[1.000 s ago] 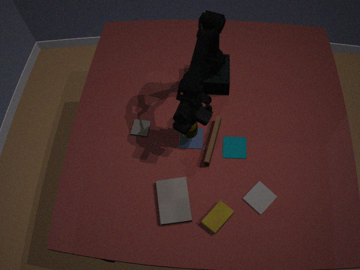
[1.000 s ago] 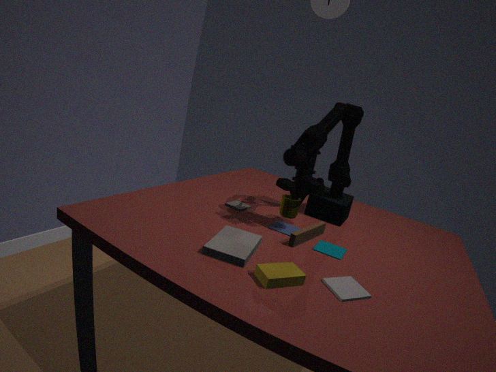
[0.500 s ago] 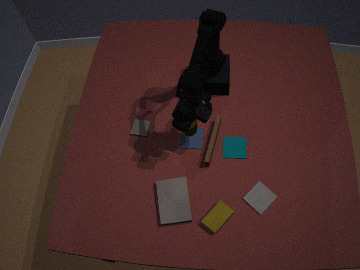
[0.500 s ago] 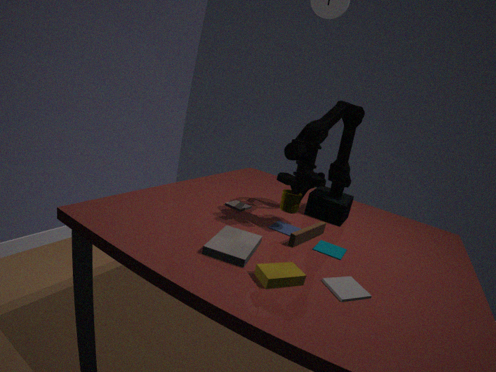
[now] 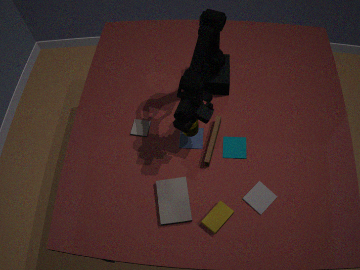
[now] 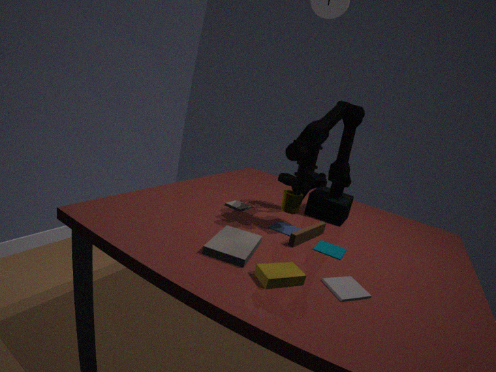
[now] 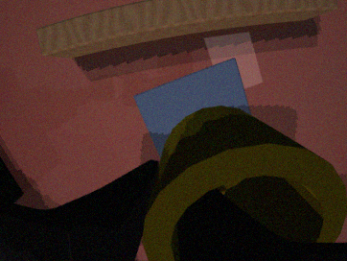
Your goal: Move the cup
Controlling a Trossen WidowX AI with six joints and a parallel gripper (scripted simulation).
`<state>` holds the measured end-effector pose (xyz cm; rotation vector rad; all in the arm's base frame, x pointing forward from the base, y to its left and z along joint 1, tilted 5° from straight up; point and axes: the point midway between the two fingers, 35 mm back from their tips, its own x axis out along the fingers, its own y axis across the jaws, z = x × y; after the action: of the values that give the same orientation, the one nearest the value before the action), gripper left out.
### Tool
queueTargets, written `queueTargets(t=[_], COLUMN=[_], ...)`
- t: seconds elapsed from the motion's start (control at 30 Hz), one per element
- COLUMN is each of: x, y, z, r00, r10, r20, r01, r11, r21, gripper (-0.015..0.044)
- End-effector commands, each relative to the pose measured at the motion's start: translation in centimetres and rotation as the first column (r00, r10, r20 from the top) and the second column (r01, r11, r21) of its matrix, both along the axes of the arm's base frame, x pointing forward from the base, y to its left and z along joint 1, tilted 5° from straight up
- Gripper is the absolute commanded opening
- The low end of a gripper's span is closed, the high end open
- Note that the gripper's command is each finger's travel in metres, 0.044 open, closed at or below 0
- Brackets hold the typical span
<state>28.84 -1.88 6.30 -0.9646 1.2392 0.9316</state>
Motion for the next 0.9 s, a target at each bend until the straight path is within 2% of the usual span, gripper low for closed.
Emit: queueTargets(t=[0.0, 0.87], x=[0.0, 0.1], y=[0.8, 6.1], z=[0.1, 0.5], r00=[1.000, 1.000], r10=[-0.001, 0.003], r20=[0.000, 0.001], r01=[0.001, -0.003], r11=[1.000, 1.000], r21=[0.000, 0.007], gripper=[0.0000, 0.0000])
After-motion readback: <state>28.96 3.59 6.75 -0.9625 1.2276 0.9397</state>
